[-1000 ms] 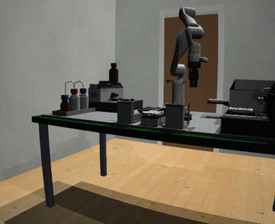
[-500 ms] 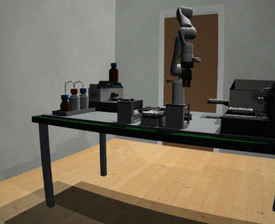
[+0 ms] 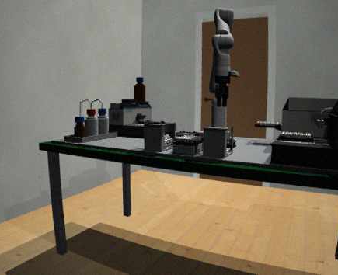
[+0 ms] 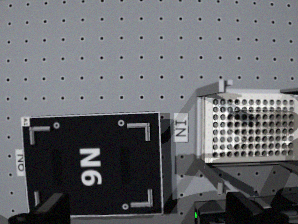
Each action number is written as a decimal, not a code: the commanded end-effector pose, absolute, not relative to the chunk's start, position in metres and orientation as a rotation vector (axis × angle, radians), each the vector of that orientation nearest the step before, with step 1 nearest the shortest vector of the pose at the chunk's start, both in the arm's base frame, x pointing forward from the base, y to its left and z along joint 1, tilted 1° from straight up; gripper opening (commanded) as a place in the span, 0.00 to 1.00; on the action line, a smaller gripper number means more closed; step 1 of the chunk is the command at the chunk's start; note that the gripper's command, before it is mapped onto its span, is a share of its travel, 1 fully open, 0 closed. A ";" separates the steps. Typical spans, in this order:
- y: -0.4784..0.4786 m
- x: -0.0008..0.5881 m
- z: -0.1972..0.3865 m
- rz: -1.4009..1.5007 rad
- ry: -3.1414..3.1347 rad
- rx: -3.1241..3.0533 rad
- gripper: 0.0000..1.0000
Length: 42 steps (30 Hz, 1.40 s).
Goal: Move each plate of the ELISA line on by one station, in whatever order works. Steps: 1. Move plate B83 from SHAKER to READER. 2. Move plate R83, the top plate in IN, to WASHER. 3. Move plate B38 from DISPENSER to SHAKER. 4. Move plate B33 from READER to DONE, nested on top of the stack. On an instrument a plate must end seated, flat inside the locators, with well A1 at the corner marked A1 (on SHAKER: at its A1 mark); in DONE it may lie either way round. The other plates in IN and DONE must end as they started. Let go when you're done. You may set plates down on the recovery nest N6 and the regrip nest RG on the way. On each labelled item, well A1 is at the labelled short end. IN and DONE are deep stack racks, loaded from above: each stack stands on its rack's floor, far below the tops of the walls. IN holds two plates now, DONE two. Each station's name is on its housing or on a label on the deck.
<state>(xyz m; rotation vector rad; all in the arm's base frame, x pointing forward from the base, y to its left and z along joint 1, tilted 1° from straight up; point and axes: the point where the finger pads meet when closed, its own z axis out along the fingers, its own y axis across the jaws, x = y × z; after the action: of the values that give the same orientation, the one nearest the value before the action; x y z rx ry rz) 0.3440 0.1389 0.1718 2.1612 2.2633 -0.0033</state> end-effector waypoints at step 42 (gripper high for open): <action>0.017 0.299 0.173 -0.001 2.263 2.161 1.00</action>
<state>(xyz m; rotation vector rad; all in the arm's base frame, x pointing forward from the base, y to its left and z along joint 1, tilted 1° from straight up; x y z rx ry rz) 0.3015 0.0254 0.1725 2.1612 2.2628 -0.0036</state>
